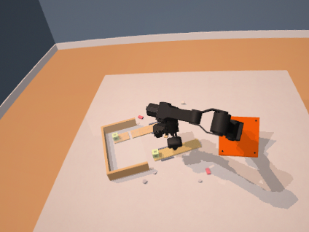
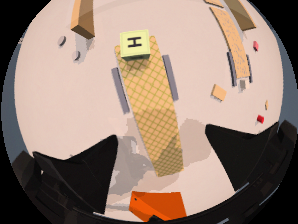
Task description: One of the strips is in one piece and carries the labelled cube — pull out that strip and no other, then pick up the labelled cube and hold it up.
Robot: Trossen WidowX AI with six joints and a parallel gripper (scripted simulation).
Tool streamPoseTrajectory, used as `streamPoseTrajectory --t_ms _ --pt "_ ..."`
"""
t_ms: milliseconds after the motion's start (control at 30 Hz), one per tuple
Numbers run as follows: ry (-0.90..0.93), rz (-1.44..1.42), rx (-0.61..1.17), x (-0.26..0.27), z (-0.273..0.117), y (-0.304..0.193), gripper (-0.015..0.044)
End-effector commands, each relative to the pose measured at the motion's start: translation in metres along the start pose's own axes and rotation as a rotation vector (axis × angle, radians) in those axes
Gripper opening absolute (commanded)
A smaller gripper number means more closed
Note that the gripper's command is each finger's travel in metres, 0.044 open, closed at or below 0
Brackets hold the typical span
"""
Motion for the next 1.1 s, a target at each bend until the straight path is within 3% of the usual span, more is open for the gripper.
streamPoseTrajectory --t_ms 0,733,967,1067 --pt "0.006 0.004 -0.001 0.003 -0.001 0.015 0.044" --pt "0.006 0.001 -0.005 0.019 -0.01 0.094 0.044" --pt "0.006 0.001 -0.005 0.019 -0.001 0.094 0.0256" --pt "0.006 0.001 -0.005 0.019 0.004 0.094 0.025"
Point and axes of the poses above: the point midway between the two fingers, 35 mm back from their tips, its own z axis out along the fingers, its own x axis across the jaws, y = z × x, the point moved 4 cm from there along -z, back along the fingers, and after that the axes turned 1 degree about -z, right-handed, at the moved point
